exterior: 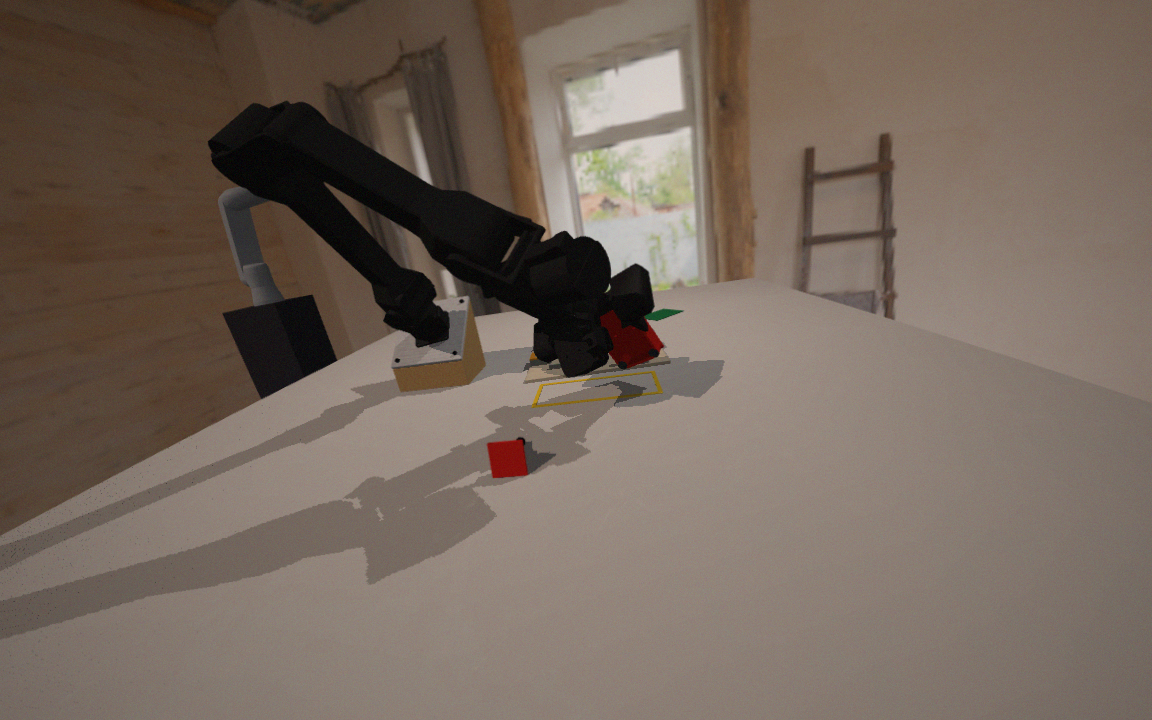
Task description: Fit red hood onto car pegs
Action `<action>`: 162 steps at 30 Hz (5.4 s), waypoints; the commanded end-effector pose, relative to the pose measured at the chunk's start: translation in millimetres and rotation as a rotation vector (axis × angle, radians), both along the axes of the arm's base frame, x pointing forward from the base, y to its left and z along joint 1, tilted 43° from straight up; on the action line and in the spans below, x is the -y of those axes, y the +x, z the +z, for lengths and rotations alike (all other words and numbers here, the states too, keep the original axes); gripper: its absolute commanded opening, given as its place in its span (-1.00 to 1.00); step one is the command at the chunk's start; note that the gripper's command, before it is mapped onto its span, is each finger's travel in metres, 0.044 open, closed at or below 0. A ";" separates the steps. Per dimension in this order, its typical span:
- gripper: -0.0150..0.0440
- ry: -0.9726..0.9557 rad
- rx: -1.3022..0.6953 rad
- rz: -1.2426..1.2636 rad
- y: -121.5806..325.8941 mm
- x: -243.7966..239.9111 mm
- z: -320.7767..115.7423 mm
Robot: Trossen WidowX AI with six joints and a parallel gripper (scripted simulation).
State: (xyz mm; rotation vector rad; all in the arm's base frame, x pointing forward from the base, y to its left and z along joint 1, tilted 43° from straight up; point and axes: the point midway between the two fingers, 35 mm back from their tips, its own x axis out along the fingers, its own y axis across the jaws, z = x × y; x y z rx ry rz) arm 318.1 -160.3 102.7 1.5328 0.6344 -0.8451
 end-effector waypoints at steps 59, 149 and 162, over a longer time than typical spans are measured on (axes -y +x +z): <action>1.00 0.310 0.038 -0.395 -47.2 5.8 64.2; 1.00 -0.943 -1.327 2.144 -11.0 11.6 4.6; 1.00 -0.944 -1.328 2.144 -12.4 19.9 -4.2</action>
